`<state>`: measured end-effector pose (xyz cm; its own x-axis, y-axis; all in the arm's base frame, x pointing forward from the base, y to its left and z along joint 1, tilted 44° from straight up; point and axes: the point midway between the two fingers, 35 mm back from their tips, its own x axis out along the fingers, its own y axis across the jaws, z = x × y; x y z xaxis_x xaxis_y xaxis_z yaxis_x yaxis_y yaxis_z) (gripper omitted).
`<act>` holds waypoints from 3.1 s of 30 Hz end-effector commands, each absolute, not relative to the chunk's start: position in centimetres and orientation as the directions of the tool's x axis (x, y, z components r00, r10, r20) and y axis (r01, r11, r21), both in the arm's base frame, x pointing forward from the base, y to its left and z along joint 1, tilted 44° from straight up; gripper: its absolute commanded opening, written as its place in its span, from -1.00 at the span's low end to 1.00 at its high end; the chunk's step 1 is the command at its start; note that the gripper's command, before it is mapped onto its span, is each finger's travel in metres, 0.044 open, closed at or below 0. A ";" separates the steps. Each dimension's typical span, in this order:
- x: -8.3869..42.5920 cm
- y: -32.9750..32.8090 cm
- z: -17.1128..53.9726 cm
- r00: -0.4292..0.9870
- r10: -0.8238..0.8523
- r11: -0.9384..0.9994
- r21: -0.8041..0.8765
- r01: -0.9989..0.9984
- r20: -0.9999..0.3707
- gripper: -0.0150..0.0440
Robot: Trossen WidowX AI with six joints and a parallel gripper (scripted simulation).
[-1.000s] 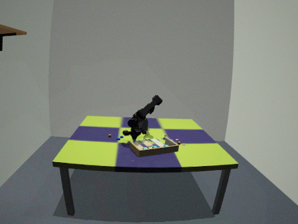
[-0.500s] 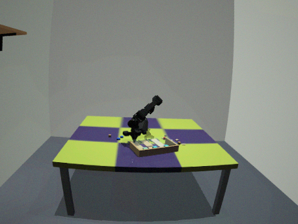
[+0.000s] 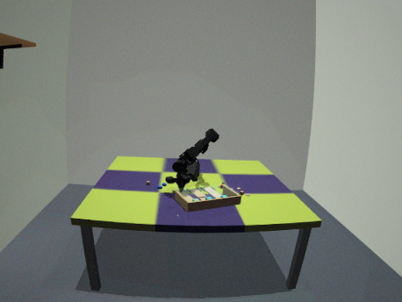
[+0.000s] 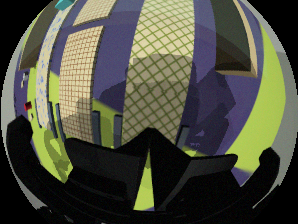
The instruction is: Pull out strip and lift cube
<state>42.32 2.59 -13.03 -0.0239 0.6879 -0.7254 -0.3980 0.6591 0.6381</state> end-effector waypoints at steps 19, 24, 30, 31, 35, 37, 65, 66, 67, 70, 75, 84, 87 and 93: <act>42.4 2.9 -13.2 -0.022 0.691 0.657 0.641 -0.397 -0.722 -0.49; 42.3 2.8 -13.3 -0.022 0.691 0.657 0.641 -0.397 -0.722 -0.49; 41.5 2.6 -13.5 -0.022 0.691 0.657 0.641 -0.396 -0.722 -0.49; 41.4 2.5 -13.6 -0.022 0.691 0.657 0.641 -0.396 -0.722 -0.49; 40.8 2.3 -13.8 -0.022 0.691 0.657 0.641 -0.396 -0.722 -0.49; 40.5 2.2 -13.9 -0.022 0.691 0.657 0.641 -0.396 -0.722 -0.49; 36.5 1.1 -15.1 -0.023 0.691 0.658 0.641 -0.395 -0.723 -0.49; 36.3 1.0 -15.1 -0.023 0.691 0.658 0.641 -0.395 -0.723 -0.49; 36.2 1.0 -15.2 -0.023 0.690 0.658 0.641 -0.395 -0.723 -0.49; 35.8 0.9 -15.3 -0.024 0.690 0.658 0.641 -0.395 -0.723 -0.49; 35.1 0.6 -15.5 -0.024 0.690 0.658 0.641 -0.395 -0.723 -0.49; 33.8 0.3 -15.8 -0.024 0.690 0.658 0.641 -0.394 -0.723 -0.49; 33.4 0.1 -15.9 -0.024 0.690 0.658 0.641 -0.394 -0.723 -0.49; 32.6 -0.1 -16.1 -0.024 0.690 0.659 0.641 -0.394 -0.724 -0.49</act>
